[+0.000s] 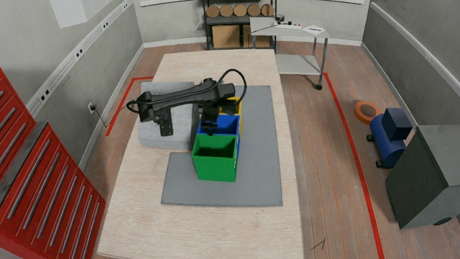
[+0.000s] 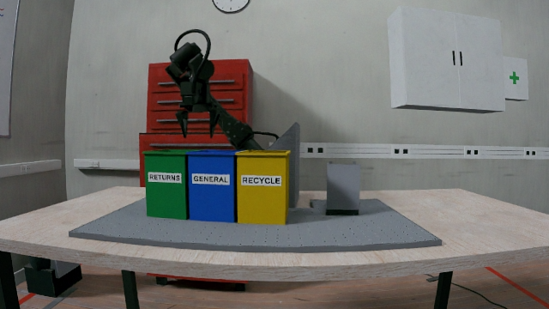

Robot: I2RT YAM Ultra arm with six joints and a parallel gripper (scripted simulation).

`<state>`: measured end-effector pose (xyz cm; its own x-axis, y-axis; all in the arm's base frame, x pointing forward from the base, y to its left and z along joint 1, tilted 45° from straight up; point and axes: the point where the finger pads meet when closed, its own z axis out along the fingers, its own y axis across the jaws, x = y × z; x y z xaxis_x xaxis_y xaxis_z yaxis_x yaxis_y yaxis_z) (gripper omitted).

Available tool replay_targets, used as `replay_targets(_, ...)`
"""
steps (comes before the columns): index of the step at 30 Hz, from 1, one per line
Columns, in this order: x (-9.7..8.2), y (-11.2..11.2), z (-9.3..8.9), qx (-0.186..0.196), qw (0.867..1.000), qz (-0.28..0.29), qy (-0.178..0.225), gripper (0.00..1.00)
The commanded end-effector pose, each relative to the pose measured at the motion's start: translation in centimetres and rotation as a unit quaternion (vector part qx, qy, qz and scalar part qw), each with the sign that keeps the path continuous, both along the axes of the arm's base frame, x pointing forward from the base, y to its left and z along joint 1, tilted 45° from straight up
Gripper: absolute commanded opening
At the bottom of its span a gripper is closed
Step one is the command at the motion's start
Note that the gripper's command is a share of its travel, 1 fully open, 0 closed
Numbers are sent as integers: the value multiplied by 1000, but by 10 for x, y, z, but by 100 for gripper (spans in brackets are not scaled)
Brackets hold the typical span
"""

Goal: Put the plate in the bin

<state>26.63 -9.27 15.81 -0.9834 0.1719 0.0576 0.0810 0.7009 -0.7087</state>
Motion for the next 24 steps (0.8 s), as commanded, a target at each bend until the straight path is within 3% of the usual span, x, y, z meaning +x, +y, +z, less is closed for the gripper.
replay_targets(1, 6, 18, -14, 3, 1000, 3, -15, 82)
replay_targets(10, 3, 35, -29, 2, 1000, 3, -15, 82)
replay_targets(11, 13, 40, -21, 8, 999, 3, -41, 82)
replay_targets(14, 2, 45, -38, 2, 1000, 3, -15, 82)
replay_targets(18, 11, 46, -25, 7, 999, 4, -47, 82)
replay_targets(24, 11, 46, -24, 5, 999, 5, -48, 82)
